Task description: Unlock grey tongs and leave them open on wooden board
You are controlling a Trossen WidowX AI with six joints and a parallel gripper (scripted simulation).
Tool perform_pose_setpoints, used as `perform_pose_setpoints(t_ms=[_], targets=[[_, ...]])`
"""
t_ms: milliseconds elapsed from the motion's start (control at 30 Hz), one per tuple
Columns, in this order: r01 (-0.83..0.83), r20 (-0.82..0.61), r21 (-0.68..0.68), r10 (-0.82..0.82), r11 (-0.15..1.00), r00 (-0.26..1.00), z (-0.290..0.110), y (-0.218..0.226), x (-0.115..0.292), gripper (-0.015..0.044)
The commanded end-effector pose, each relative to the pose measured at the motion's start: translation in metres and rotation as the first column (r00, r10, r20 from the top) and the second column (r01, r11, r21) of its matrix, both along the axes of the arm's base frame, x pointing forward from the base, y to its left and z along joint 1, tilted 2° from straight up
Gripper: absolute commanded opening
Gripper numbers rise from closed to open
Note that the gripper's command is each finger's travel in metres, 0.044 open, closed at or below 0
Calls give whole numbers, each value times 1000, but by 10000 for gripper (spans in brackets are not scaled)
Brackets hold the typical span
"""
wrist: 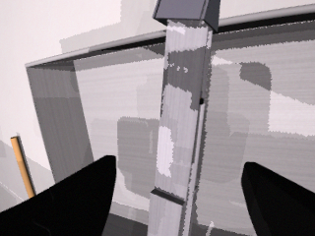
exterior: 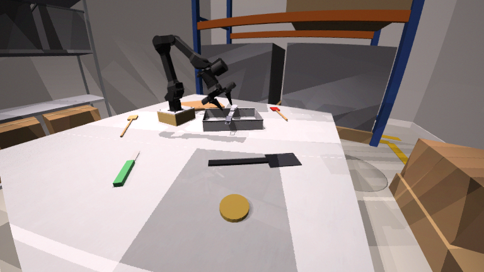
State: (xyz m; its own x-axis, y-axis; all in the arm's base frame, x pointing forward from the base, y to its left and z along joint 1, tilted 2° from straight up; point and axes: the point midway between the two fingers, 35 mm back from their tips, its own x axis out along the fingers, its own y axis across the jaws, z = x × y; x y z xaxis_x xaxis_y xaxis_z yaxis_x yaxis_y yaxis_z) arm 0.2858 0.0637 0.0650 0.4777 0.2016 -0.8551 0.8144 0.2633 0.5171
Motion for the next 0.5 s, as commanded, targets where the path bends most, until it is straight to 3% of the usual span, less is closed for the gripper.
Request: perform_pose_setpoints(t_ms=[0, 467], targets=[[3, -12, -11, -3, 1000, 1000, -3, 0, -2, 260], [2, -12, -12, -2, 1000, 1000, -8, 8, 2, 260]])
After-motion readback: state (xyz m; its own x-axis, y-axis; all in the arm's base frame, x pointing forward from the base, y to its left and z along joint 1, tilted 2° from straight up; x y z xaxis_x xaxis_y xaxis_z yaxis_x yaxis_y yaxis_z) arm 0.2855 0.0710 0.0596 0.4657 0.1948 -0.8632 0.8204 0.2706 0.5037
